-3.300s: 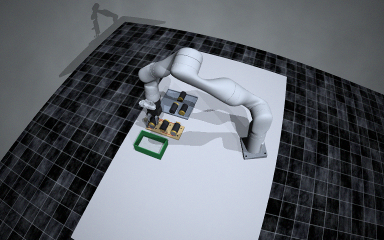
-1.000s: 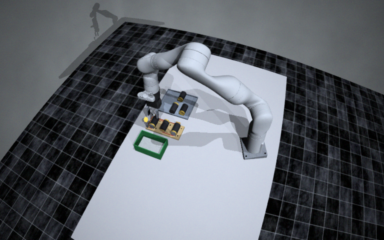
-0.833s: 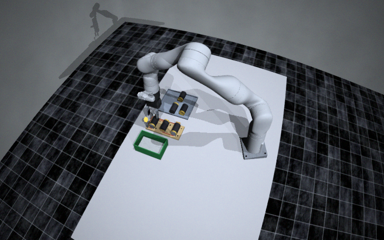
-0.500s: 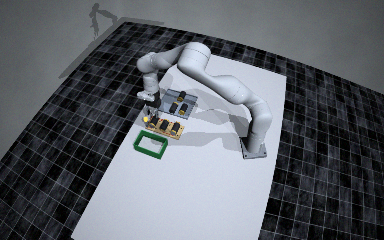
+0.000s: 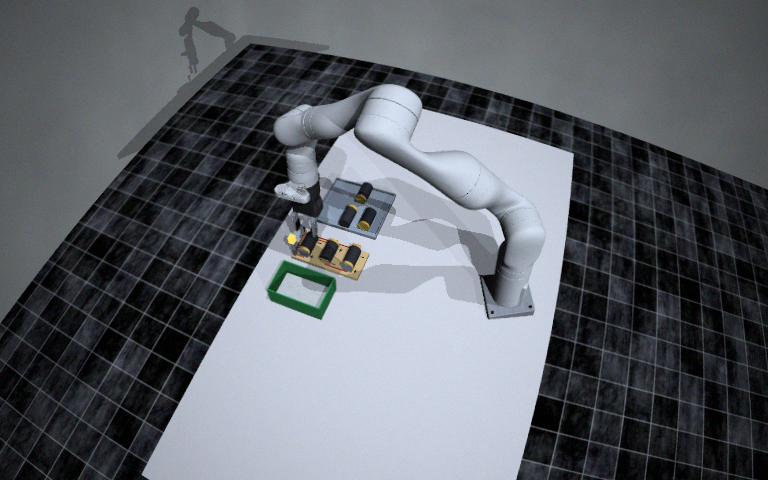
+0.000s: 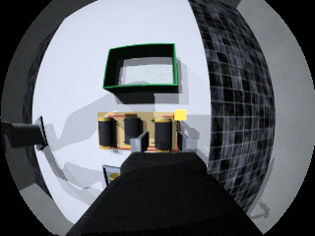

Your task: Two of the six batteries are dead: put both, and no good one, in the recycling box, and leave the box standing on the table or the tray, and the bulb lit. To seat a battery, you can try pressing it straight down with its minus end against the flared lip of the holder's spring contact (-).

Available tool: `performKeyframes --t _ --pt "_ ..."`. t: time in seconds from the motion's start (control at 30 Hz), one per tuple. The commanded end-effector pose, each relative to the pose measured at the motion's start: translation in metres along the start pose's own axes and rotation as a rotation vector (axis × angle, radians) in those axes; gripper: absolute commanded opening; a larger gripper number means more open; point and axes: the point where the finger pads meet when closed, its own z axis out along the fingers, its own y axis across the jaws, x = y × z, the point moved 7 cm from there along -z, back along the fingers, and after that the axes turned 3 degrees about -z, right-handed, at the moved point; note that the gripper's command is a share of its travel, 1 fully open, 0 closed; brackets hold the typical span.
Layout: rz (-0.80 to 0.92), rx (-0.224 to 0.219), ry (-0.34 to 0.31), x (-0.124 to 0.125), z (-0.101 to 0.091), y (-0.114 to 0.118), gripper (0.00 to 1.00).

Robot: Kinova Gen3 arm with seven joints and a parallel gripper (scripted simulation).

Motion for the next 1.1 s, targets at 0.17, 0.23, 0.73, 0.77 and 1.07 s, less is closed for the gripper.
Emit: performKeyframes --t 0.17,0.23,0.73,0.77,1.07 --pt "0.000 -0.002 0.000 0.000 -0.023 0.000 0.90" --pt "0.000 -0.002 0.000 0.000 -0.038 0.000 0.90" --pt "0.000 -0.002 0.000 0.001 -0.058 0.000 0.90" --pt "0.000 -0.002 0.000 0.001 -0.058 0.000 0.90" --pt "0.001 -0.002 0.000 0.001 -0.058 0.000 0.90"
